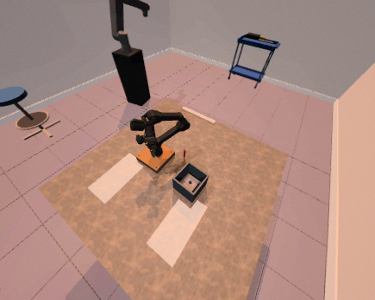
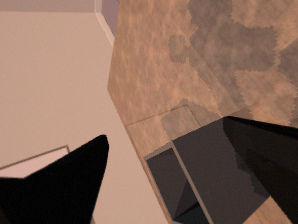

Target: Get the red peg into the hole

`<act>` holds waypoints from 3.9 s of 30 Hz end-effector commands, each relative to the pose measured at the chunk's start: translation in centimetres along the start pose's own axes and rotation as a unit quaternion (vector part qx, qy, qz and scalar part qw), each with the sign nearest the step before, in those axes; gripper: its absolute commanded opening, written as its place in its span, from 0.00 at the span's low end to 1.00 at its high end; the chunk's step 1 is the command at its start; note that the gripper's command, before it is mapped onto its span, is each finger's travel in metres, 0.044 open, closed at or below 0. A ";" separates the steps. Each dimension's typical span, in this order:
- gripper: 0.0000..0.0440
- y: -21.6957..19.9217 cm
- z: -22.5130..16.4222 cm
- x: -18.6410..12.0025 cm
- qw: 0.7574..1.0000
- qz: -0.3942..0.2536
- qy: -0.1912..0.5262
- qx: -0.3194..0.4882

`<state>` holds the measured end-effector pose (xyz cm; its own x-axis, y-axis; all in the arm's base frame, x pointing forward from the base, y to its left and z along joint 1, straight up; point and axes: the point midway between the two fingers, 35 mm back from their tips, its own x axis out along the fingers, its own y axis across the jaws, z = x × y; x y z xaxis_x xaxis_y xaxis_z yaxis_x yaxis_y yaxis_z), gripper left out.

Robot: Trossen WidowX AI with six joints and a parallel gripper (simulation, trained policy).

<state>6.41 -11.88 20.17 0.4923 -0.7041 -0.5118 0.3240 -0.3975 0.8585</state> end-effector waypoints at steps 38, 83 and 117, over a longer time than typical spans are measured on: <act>1.00 11.5 -11.0 -1.3 0.918 -0.021 0.338 -0.207; 1.00 -0.7 -25.0 -5.2 0.785 -0.350 0.431 -0.274; 1.00 -13.3 -22.3 -3.7 0.712 -0.473 0.300 -0.423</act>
<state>18.61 9.33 10.97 -0.0751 0.1384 -0.9875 0.9887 0.1390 -0.0557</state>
